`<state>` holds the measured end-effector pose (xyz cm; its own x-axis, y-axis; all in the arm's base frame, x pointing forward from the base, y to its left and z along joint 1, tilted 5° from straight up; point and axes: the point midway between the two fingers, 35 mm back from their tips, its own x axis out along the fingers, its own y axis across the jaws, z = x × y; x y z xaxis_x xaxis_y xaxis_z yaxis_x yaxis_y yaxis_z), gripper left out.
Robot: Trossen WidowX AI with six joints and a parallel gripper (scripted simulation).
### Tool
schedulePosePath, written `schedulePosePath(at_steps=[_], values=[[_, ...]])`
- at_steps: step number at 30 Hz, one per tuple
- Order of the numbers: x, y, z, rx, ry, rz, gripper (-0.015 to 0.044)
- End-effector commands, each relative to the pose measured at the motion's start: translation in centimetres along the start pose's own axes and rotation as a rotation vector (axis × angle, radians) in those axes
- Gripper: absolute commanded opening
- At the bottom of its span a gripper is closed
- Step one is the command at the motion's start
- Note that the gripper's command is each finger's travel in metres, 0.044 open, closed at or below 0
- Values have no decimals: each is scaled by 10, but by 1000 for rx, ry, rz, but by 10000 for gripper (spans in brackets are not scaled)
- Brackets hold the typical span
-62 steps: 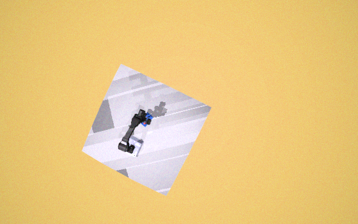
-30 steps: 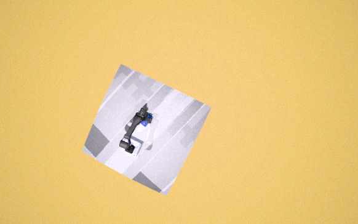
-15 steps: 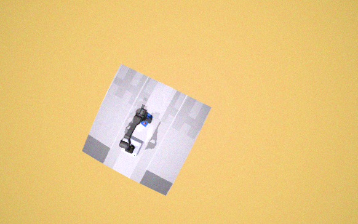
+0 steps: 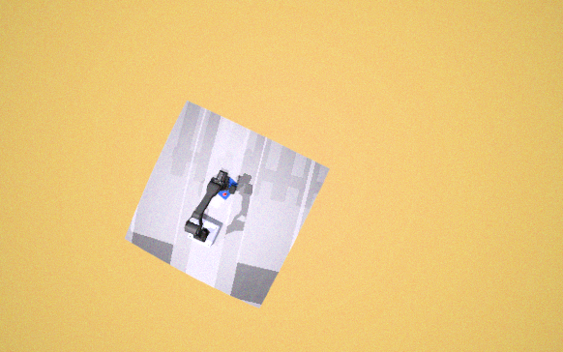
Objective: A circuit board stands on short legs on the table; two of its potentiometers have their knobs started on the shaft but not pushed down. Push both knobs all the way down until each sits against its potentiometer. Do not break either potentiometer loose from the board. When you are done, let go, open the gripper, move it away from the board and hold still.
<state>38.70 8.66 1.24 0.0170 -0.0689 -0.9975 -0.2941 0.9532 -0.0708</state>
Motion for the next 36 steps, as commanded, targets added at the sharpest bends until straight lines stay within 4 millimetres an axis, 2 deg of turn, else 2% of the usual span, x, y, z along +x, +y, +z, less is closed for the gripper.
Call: schedulePosePath(at_steps=[1,24,36], values=[[3,0,-2,1,5,4,0],[2,0,-2,1,5,4,0],[9,0,-2,1,5,4,0]])
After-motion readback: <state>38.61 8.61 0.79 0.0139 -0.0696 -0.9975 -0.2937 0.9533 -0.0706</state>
